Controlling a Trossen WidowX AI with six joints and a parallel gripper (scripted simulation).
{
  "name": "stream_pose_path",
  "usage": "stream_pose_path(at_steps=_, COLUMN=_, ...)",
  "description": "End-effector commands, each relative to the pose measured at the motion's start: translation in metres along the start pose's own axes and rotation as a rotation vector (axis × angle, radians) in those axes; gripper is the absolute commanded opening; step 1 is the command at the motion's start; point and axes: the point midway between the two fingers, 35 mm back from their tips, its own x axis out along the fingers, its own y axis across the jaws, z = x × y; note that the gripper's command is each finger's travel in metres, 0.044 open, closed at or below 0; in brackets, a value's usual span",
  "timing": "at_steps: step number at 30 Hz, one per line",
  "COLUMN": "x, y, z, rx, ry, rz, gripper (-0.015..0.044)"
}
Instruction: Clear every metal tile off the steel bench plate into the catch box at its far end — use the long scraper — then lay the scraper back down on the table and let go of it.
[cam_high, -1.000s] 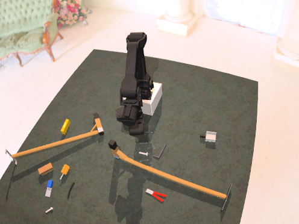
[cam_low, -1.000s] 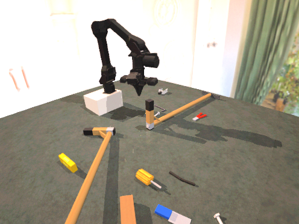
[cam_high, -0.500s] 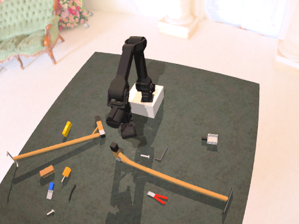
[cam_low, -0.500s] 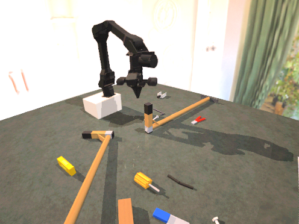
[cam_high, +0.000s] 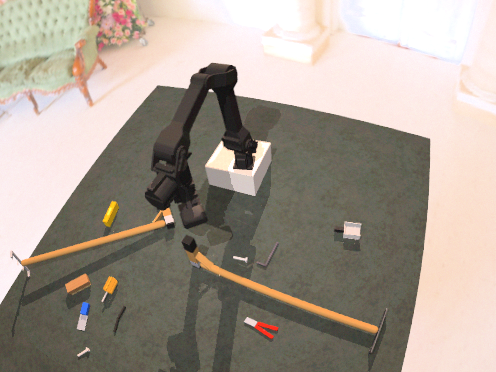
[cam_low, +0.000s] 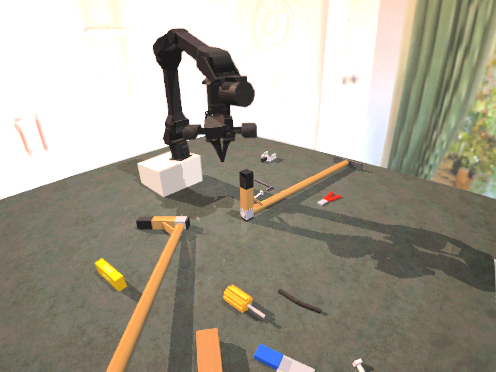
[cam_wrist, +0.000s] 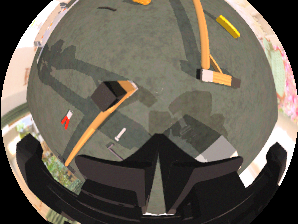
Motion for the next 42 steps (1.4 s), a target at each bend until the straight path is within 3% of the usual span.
stream_pose_path(at_steps=1, x=-0.006, y=-0.007, z=0.018, rx=-0.049, ry=-0.004, rz=-0.007, gripper=0.0000)
stream_pose_path(at_steps=20, x=-0.027, y=-0.036, z=0.067, rx=-0.225, ry=-0.010, rz=-0.014, gripper=0.0000)
stream_pose_path(at_steps=42, x=0.026, y=-0.034, z=0.072, rx=-0.225, ry=-0.011, rz=-0.015, gripper=0.0000)
